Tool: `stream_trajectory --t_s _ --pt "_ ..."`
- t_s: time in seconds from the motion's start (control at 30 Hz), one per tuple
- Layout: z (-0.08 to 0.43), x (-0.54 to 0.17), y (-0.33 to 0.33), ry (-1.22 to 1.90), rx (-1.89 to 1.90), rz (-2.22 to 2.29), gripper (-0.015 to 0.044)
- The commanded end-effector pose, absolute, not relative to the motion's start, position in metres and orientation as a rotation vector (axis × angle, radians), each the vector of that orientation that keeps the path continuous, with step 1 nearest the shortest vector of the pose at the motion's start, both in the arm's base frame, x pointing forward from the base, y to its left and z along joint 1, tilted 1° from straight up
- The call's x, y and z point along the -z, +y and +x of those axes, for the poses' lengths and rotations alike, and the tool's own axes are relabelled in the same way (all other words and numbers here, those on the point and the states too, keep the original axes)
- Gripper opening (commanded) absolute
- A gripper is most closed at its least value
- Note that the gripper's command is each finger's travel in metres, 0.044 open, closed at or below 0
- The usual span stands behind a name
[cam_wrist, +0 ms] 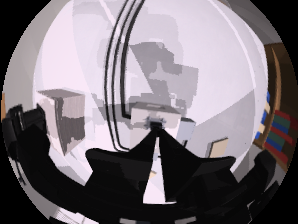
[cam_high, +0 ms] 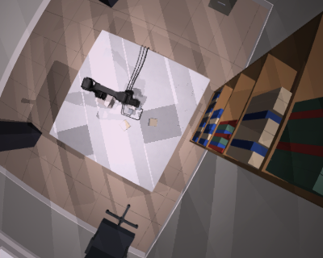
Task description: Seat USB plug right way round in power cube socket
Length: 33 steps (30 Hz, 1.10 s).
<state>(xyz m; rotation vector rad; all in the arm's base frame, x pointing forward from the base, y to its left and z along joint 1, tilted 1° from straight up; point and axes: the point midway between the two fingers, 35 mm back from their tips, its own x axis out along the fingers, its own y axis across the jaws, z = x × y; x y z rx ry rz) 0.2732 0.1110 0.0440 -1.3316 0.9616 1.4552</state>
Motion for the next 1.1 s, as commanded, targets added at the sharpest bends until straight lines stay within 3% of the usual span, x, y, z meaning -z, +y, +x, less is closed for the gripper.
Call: stream_trajectory --t_s 0.0,0.03,0.17,1.07 --pt "0.272 -0.041 0.111 0.962 -1.463 -1.331 0.0000" --pt "0.272 -0.041 0.111 0.962 -1.463 -1.331 0.0000" --pt "0.273 -0.044 0.111 0.962 -1.455 -1.332 0.0095" --pt "0.273 -0.053 0.111 0.961 -1.455 -1.332 0.0095"
